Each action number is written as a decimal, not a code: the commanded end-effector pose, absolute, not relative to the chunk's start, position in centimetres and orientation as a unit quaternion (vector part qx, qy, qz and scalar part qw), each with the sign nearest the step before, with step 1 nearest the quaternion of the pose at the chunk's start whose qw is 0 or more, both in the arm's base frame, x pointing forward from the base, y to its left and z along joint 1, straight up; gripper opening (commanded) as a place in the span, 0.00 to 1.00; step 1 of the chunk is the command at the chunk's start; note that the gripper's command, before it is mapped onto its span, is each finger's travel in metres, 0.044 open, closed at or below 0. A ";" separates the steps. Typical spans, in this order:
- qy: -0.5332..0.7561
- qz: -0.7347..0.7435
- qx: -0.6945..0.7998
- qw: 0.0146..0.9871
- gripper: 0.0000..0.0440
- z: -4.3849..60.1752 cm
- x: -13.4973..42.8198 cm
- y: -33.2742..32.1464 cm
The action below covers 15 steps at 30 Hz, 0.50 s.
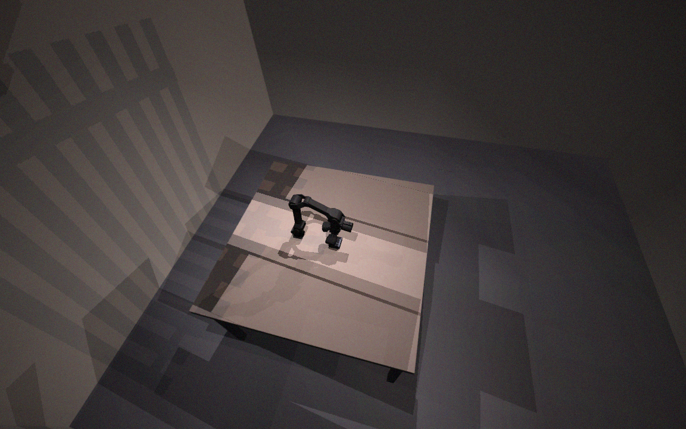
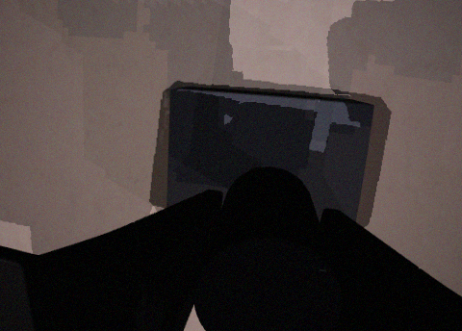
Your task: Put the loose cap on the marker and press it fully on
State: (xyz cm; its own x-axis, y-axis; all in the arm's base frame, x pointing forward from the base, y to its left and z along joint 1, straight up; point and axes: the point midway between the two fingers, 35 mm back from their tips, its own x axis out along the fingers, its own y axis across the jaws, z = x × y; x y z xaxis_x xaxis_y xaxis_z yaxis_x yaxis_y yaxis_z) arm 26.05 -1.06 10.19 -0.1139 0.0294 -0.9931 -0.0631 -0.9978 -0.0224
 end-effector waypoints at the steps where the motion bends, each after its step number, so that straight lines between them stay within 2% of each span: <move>1: 0.012 0.759 -0.651 0.026 0.03 8.3 25.6 -1.1; 8: 0.013 0.756 -0.654 0.024 0.05 7.7 25.6 -1.2; 9: 0.013 0.757 -0.653 0.024 0.11 7.7 25.5 -1.2; 15: 0.016 0.755 -0.656 0.023 0.14 7.5 25.4 -1.3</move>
